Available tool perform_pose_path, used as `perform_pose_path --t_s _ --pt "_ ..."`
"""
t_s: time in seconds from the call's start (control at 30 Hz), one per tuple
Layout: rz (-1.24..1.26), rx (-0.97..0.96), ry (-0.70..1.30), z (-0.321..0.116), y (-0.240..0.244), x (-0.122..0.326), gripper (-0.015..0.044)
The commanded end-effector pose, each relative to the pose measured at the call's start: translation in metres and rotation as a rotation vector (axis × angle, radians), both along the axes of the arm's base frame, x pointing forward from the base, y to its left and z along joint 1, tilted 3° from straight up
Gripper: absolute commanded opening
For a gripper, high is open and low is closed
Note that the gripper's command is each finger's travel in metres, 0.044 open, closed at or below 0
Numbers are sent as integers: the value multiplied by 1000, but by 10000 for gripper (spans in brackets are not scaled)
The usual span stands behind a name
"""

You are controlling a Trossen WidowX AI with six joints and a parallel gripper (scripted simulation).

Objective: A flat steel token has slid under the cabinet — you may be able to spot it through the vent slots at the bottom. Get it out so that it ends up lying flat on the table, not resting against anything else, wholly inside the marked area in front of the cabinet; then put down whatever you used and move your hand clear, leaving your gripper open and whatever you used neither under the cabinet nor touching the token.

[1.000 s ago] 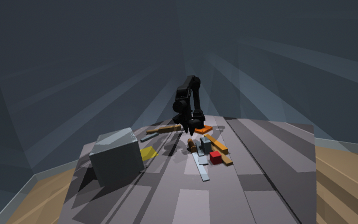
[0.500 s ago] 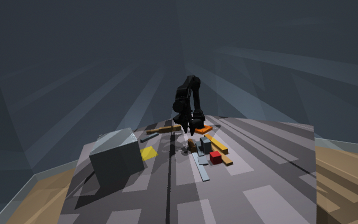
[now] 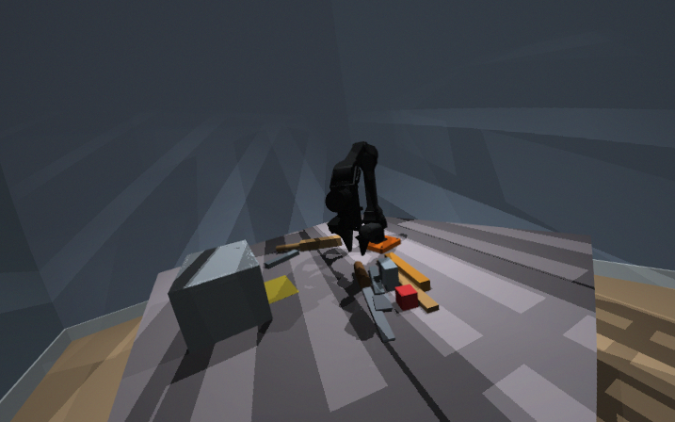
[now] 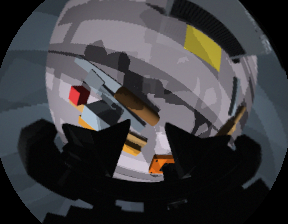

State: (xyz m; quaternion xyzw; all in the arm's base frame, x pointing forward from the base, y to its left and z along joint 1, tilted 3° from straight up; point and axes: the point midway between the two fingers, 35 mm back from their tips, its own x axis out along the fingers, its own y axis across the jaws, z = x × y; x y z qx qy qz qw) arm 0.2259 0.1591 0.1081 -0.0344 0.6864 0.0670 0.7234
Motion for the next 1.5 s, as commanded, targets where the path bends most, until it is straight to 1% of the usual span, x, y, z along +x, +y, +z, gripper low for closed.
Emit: perform_pose_path --t_s 0.0,1.47 --pt "36 0 2 0 0 0 270" --pt "384 -17 -16 0 0 0 270"
